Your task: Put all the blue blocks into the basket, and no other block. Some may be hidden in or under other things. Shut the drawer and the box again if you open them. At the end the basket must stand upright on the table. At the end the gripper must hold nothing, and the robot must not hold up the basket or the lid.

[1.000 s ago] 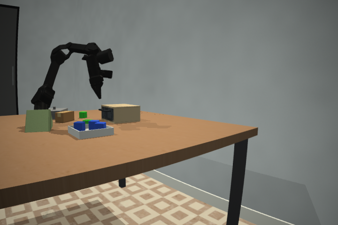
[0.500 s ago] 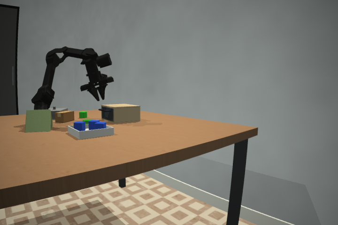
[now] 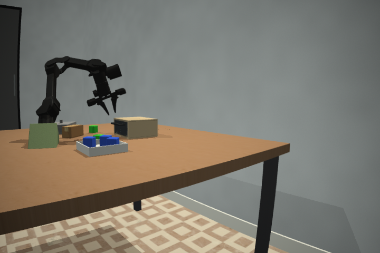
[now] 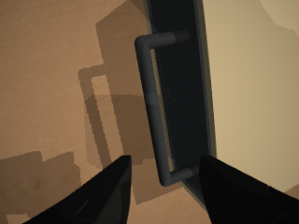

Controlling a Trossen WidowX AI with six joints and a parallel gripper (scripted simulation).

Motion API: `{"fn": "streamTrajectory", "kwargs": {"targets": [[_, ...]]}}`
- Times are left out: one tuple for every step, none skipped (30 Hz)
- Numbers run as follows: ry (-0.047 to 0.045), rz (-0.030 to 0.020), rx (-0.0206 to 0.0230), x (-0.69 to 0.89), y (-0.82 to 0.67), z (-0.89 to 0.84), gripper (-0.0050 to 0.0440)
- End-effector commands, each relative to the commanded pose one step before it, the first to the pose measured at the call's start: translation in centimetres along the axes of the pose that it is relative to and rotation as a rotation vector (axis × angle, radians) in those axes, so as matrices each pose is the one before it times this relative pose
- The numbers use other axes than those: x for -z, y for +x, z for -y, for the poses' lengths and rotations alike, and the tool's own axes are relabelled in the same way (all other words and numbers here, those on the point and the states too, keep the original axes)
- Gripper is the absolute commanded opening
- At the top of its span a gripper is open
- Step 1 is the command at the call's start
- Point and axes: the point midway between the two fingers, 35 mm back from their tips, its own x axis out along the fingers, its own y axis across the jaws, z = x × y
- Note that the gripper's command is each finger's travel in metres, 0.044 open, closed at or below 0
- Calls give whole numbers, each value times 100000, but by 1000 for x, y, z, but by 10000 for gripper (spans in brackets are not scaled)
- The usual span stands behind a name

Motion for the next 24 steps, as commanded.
{"fn": "streamTrajectory", "kwargs": {"targets": [[-18594, 2535, 660, -120, 141, -294, 148], [0, 0, 0, 0, 0, 0, 148], [0, 0, 0, 0, 0, 0, 148], [0, 0, 0, 0, 0, 0, 148], [0, 0, 0, 0, 0, 0, 148], [0, 0, 0, 0, 0, 0, 148], [0, 0, 0, 0, 0, 0, 148], [0, 0, 0, 0, 0, 0, 148], [0, 0, 0, 0, 267, 0, 148], [0, 0, 0, 0, 267, 0, 148], [0, 0, 0, 0, 267, 0, 148], [0, 0, 0, 0, 267, 0, 148], [0, 0, 0, 0, 267, 0, 148], [0, 0, 0, 0, 267, 0, 148], [0, 0, 0, 0, 267, 0, 148], [0, 0, 0, 0, 267, 0, 148], [0, 0, 0, 0, 267, 0, 148], [0, 0, 0, 0, 267, 0, 148], [0, 0, 0, 0, 267, 0, 148], [0, 0, 0, 0, 267, 0, 148], [0, 0, 0, 0, 267, 0, 148], [0, 0, 0, 0, 267, 0, 148], [0, 0, 0, 0, 0, 0, 148], [0, 0, 0, 0, 0, 0, 148]]}}
